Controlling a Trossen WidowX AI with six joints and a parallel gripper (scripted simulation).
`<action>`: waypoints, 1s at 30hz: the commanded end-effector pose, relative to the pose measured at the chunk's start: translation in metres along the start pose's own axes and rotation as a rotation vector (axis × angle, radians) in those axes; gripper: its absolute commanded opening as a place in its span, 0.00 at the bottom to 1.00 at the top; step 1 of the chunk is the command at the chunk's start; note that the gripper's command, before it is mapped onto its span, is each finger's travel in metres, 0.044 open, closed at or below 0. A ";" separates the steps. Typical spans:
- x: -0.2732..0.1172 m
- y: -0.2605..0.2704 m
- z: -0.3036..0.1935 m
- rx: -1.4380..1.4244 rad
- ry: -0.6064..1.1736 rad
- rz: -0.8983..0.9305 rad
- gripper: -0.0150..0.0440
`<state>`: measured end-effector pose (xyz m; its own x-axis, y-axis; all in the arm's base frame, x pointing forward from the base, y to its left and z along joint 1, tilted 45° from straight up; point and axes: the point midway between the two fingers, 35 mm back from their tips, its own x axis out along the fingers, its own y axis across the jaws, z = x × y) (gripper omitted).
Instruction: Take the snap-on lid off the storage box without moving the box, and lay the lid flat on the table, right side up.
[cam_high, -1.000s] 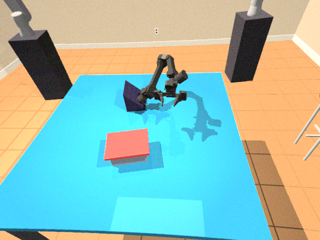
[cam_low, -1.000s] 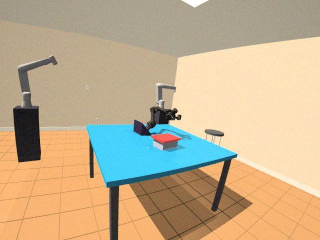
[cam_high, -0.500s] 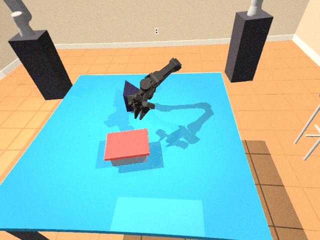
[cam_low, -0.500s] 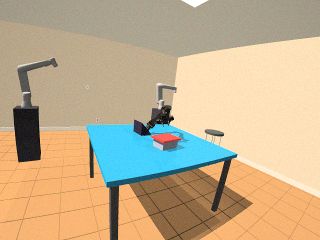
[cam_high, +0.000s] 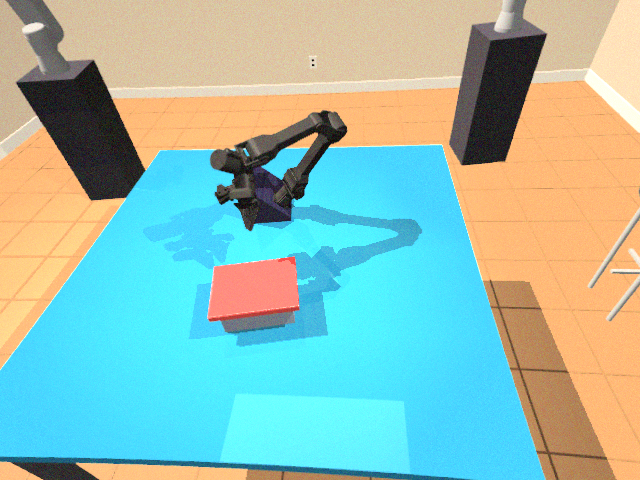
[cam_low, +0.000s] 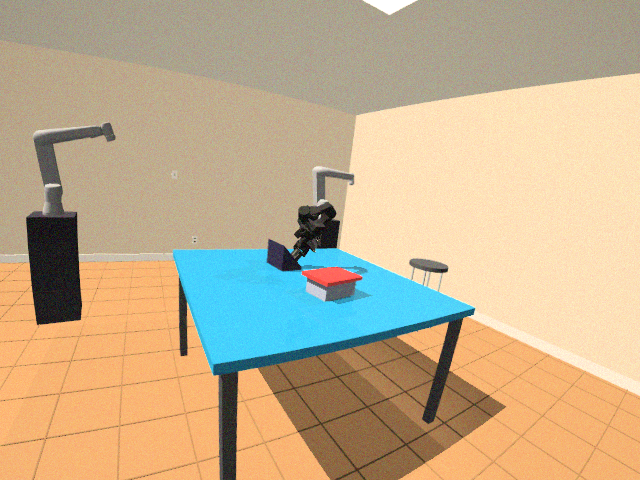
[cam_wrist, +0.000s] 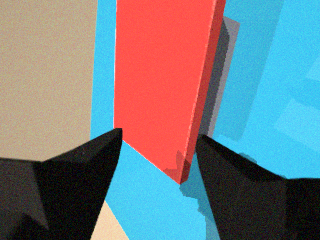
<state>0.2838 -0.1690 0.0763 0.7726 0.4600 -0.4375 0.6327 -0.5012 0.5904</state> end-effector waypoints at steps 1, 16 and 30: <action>-0.003 0.004 0.000 0.008 0.007 0.008 0.65; 0.038 -0.043 -0.001 0.016 0.015 0.016 0.65; 0.058 -0.042 0.002 0.014 0.010 0.008 0.65</action>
<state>0.2989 -0.1242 0.0282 0.7785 0.4651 -0.4216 0.6250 -0.5116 0.5897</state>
